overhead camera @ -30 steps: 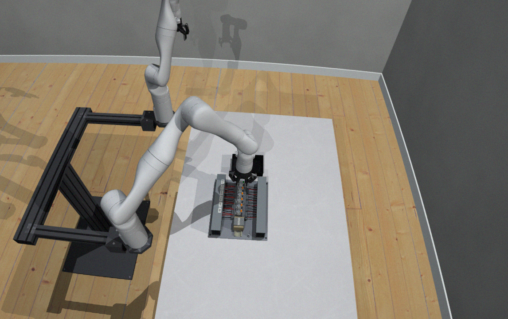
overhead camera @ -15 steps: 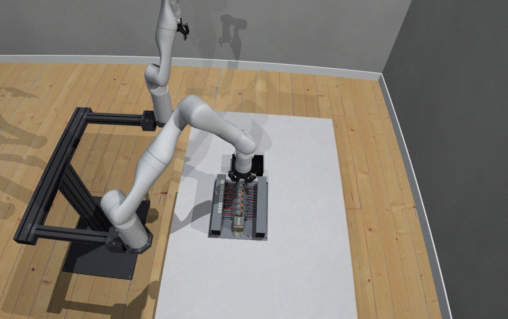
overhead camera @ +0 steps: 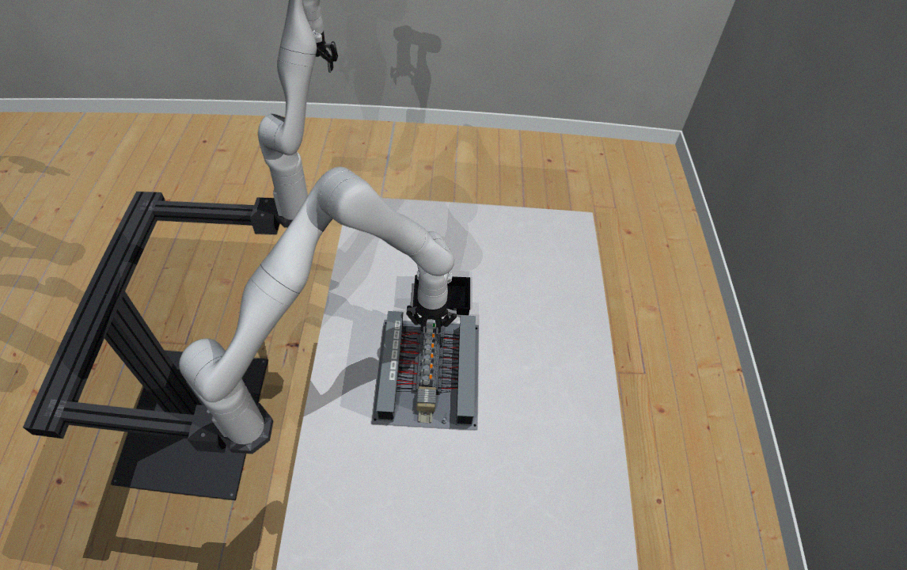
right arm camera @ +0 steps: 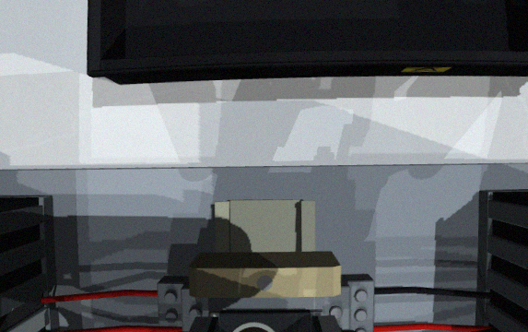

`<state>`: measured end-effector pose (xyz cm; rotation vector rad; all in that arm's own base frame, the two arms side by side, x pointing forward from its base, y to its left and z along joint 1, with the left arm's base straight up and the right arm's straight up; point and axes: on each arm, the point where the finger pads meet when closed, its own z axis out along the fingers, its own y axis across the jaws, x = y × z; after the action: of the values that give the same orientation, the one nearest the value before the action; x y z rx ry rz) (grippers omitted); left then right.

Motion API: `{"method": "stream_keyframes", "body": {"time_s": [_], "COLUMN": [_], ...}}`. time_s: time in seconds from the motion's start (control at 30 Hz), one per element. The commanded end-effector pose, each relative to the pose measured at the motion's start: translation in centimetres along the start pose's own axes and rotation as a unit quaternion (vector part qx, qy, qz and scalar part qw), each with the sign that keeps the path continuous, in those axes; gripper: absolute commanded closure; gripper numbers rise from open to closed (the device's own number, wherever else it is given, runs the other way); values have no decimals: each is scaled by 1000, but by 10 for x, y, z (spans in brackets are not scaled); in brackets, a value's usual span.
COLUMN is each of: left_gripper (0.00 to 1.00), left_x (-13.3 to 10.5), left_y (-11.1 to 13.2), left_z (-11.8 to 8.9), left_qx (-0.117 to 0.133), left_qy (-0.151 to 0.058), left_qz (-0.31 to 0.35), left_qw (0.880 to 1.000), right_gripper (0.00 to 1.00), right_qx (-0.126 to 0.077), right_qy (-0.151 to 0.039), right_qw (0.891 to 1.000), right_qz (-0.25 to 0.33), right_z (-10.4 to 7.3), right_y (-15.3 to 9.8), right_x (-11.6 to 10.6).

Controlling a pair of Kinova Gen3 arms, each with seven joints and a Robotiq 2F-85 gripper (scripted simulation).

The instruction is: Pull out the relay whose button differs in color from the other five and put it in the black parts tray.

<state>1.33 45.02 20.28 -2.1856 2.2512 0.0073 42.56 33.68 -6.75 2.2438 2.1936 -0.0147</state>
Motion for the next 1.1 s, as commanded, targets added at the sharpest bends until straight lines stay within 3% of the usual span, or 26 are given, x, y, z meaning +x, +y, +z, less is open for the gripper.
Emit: {"method": "stream_keyframes", "body": {"time_s": [0.0,1.07], "left_gripper": [2,2], "left_x": [0,0], "left_y": [0,0], "left_z": [-1,-1], "left_qx": [0,0], "left_qy": [-1,-1], "left_qz": [0,0], "left_qw": [1000,1000], "right_gripper": [655,655], "right_qx": [-2,-27], "right_qy": [1,1], "right_qw": [1000,1000], "right_qz": [0,0], "right_z": [-1,-1], "right_y": [1,-1], "right_x": [1,1]}}
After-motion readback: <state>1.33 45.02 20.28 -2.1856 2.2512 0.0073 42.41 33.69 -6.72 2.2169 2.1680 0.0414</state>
